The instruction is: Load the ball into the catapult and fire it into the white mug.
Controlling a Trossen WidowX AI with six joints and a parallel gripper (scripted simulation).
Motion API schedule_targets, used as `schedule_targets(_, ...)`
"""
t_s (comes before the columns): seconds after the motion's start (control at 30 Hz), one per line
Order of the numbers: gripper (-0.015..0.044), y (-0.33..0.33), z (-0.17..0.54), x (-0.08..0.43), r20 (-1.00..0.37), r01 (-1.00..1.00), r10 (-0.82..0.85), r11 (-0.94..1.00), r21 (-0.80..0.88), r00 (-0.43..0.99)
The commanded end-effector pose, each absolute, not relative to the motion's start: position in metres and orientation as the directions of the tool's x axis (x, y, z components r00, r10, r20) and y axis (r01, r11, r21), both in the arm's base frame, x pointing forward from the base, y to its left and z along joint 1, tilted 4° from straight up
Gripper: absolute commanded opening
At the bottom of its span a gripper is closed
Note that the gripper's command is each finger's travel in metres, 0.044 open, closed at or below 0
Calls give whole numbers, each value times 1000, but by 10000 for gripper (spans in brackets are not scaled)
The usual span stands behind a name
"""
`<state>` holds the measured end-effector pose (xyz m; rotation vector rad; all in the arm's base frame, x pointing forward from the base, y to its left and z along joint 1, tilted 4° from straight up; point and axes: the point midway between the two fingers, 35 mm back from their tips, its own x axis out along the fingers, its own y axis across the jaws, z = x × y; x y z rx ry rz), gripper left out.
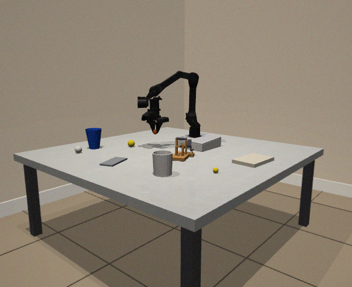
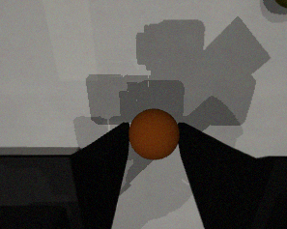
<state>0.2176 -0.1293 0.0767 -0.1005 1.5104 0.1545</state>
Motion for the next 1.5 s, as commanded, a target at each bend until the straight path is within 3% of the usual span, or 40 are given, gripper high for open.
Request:
schedule_targets(0.0, 0, -130, 104, 216, -997, -166, 31, 986, 18, 74)
schedule_targets(0.3, 0, -123, 119, 214, -997, -175, 35, 984, 23, 67)
schedule_targets(1.47, 0, 13, 104, 241, -994, -396, 14, 916, 55, -106)
